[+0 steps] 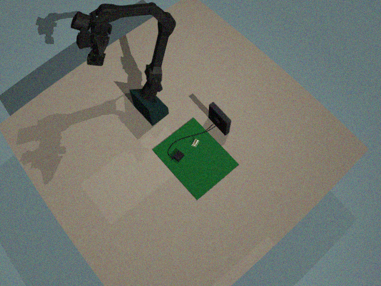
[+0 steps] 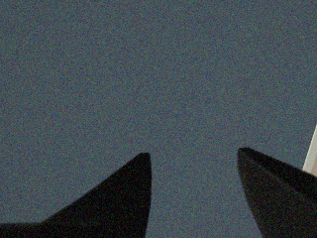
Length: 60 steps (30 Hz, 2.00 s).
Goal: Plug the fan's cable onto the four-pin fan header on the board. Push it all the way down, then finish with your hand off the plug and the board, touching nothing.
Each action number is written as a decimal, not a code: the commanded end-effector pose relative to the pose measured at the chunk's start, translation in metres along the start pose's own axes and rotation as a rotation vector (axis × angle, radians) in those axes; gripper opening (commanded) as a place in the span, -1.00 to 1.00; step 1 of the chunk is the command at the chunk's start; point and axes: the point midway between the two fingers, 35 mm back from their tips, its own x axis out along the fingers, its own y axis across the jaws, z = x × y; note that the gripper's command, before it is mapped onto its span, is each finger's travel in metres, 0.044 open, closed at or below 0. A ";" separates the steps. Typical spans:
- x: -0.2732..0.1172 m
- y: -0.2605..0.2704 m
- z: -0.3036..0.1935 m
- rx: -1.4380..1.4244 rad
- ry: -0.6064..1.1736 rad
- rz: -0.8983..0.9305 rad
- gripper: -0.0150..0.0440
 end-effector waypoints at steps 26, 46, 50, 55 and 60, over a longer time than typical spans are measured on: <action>0.217 -0.164 -0.201 0.118 0.773 -0.794 0.22; 0.188 -0.303 -0.363 -0.025 1.122 -1.519 0.22; 0.185 -0.323 -0.372 -0.025 1.123 -1.518 0.22; 0.183 -0.332 -0.376 -0.024 1.124 -1.518 0.22; 0.182 -0.336 -0.378 -0.024 1.123 -1.518 0.22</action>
